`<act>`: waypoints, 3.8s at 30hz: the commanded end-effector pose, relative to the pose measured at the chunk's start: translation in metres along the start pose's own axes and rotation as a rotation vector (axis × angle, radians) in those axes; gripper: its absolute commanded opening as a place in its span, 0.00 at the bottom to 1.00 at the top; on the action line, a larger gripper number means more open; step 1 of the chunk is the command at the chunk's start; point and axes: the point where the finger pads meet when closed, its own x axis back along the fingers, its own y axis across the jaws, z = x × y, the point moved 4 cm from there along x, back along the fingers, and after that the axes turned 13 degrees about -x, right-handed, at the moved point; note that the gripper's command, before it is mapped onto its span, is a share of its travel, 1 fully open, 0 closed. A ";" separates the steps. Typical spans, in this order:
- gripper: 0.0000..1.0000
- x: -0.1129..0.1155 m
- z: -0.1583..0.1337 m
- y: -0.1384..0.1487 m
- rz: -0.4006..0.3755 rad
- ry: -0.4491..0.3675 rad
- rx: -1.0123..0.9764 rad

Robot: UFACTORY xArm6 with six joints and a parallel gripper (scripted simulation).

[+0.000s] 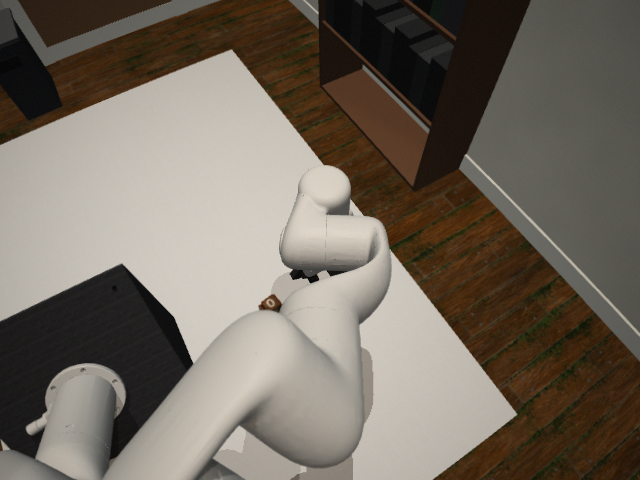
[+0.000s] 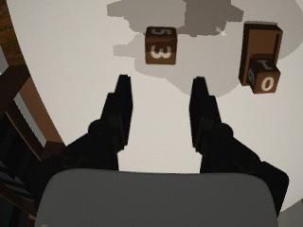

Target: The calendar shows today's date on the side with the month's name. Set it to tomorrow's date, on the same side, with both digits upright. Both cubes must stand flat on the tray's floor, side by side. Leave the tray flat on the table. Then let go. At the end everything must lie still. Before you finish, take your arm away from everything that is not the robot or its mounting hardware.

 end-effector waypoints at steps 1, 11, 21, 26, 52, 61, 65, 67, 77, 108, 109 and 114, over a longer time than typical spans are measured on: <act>0.47 0.002 0.000 -0.001 0.004 -0.002 -0.003; 0.47 0.002 0.000 -0.001 0.004 -0.002 -0.003; 0.47 0.002 0.000 -0.001 0.004 -0.002 -0.003; 0.47 0.002 0.000 -0.001 0.004 -0.002 -0.003; 0.47 -0.017 0.000 -0.001 0.004 -0.002 -0.003; 0.47 -0.028 0.000 -0.001 0.004 -0.002 -0.003; 0.47 -0.034 0.000 -0.001 0.004 -0.002 -0.003; 0.47 -0.037 0.000 -0.001 0.004 -0.002 -0.003; 0.47 -0.046 0.000 -0.001 0.004 -0.002 -0.003; 0.47 -0.051 0.000 -0.001 0.004 -0.002 -0.003; 0.47 -0.051 0.000 -0.001 0.004 -0.002 -0.003; 0.47 -0.051 0.000 -0.001 0.004 -0.002 -0.003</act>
